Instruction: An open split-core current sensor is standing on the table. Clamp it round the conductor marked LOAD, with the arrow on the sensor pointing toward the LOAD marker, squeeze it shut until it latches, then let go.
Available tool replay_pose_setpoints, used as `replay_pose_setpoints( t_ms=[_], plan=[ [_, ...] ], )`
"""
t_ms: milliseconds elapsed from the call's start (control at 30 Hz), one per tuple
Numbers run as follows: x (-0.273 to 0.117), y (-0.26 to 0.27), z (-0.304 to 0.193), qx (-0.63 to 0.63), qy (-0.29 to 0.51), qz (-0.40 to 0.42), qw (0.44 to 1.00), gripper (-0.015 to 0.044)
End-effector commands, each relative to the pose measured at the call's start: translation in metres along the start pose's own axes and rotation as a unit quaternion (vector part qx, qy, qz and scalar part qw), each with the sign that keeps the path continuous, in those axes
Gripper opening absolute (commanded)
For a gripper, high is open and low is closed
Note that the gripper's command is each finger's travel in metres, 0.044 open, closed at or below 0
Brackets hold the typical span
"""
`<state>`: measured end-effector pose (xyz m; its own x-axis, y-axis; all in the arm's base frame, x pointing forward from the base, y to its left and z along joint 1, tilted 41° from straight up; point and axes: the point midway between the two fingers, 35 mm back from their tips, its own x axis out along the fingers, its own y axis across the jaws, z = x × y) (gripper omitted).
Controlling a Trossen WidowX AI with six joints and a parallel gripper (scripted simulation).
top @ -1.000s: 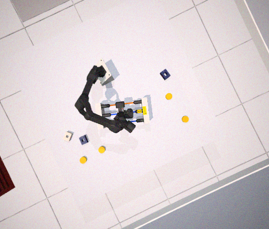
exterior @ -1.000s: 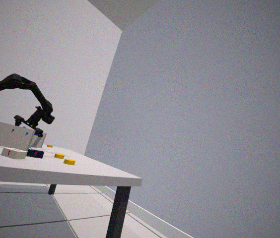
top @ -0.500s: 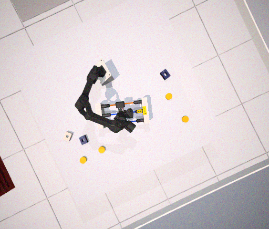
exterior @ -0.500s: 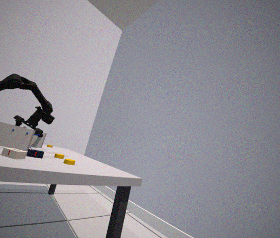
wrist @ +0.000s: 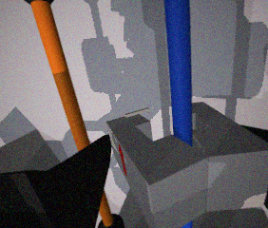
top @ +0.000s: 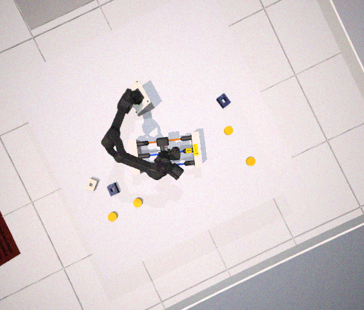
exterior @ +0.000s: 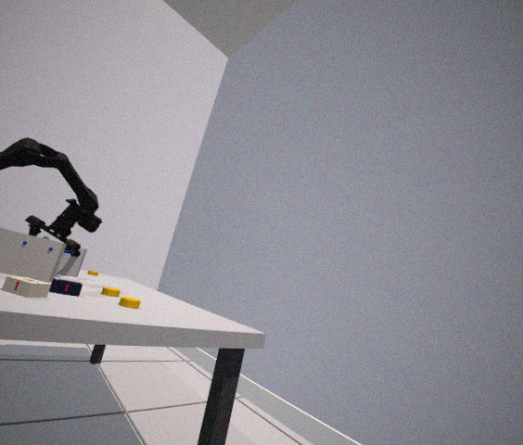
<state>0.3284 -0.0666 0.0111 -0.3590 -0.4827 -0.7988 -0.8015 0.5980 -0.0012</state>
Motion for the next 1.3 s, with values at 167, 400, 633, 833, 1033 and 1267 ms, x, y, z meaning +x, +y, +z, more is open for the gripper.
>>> replay_pose_setpoints(
  t_ms=[167,400,633,833,1033,1267],
  plan=[
    [0.0001,0.0005,-0.0001,-0.001,0.0,0.001,1.0,0.0071],
    [0.0001,0.0005,-0.0001,-0.001,0.0,0.001,1.0,0.0],
    [0.0001,0.0005,-0.0001,-0.001,0.0,0.001,1.0,0.0],
    [0.0001,0.0005,-0.0001,-0.001,0.0,0.001,1.0,0.0],
    [0.0001,0.0005,-0.0001,-0.001,0.0,0.001,1.0,0.0],
    [0.0001,0.0005,-0.0001,-0.001,0.0,0.001,1.0,0.0]
  ],
)
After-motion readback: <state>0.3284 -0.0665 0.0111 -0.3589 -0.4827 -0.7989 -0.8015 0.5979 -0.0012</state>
